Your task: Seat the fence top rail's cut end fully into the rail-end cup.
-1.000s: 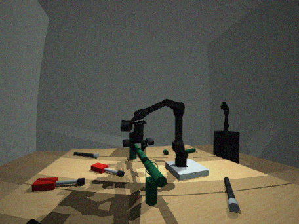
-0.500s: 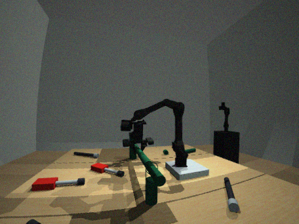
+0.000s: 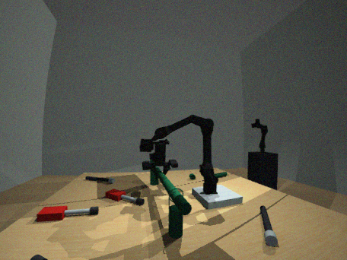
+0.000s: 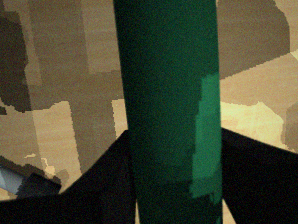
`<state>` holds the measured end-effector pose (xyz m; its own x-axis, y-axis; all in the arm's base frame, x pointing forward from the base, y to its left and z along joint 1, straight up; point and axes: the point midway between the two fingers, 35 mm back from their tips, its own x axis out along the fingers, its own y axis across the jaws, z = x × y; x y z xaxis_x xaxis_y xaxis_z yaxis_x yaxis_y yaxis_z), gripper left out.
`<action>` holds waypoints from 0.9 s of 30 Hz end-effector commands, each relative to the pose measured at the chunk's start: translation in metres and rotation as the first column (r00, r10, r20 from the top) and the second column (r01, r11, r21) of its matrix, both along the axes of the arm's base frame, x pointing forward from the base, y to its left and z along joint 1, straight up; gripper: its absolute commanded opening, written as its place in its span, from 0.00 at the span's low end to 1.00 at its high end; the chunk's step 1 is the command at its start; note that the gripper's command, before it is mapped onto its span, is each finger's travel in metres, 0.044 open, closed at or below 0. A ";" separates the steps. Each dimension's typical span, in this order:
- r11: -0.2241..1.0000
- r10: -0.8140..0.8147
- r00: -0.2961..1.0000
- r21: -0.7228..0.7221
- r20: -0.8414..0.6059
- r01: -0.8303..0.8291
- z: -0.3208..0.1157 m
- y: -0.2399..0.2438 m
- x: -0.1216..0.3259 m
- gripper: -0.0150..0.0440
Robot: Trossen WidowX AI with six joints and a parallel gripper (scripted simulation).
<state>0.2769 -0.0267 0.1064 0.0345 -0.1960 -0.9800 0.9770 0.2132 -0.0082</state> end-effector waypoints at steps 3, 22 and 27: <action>1.000 -0.001 1.000 -0.011 0.011 0.001 0.003 -0.006 0.003 0.25; 1.000 -0.001 1.000 -0.012 0.012 0.001 0.004 -0.014 0.006 0.25; 1.000 0.001 1.000 -0.001 -0.002 -0.001 0.001 -0.010 0.002 0.25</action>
<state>0.2794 -0.0366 0.1071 0.0323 -0.1964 -0.9800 0.9767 0.2146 -0.0108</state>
